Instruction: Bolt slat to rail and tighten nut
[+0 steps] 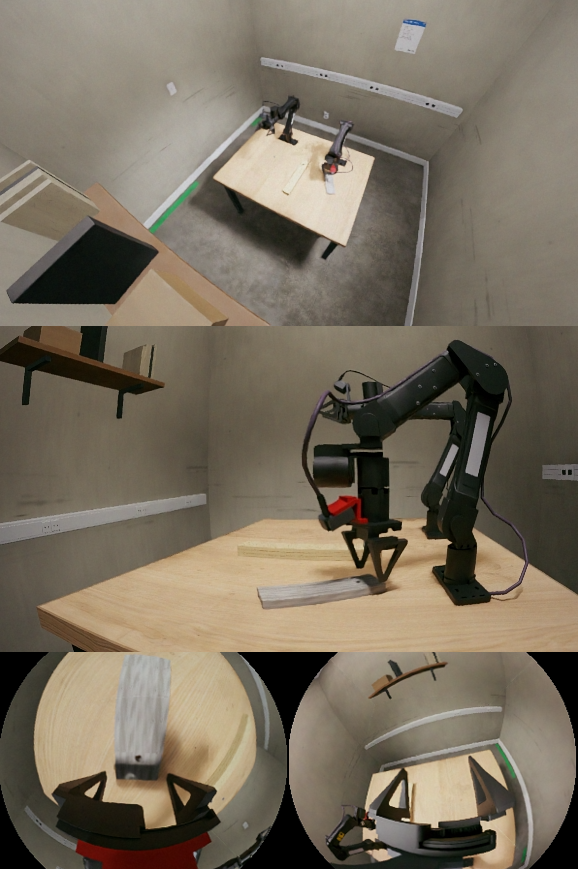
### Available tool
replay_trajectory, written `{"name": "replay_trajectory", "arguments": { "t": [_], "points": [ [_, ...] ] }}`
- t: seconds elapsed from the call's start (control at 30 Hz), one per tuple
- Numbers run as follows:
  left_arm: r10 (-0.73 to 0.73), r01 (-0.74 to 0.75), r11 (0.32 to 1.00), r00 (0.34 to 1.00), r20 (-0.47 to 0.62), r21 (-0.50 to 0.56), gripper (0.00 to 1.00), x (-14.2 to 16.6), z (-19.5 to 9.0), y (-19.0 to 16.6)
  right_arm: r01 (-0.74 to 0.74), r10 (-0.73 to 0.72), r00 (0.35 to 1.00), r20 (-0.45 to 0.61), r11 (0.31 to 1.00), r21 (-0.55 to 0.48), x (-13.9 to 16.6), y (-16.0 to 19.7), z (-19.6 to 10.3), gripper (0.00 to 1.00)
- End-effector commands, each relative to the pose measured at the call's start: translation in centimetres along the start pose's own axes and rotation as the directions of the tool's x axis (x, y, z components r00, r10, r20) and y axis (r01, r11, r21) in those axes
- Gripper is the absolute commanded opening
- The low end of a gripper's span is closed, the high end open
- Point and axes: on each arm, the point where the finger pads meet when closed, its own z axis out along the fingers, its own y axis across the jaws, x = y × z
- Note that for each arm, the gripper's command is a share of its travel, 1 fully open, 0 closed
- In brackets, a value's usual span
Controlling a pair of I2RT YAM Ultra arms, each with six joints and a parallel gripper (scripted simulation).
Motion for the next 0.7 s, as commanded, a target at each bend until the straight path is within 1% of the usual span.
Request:
{"name": "replay_trajectory", "arguments": {
  "t": [0.0, 0.47, 0.67],
  "points": [
    [0.003, -0.003, 1.000, 1.000, -0.004, 0.006, 1.00, 0.0, 1.1, -0.3, -0.001, 0.001, 1.000, 0.025, 1.000, 0.000, -1.1, 0.1, -0.2, 1.00],
    [0.003, -0.003, 1.000, 1.000, -0.006, 0.008, 1.00, 0.2, 2.6, -0.3, -0.001, 0.001, 1.000, 0.025, 1.000, 0.000, -1.1, 0.1, -0.2, 1.00],
    [0.004, -0.004, 1.000, 1.000, -0.007, 0.008, 1.00, 0.2, 2.7, -0.3, -0.001, 0.001, 1.000, 0.025, 1.000, 0.000, -1.1, 0.1, -0.2, 1.00]
  ]
}}
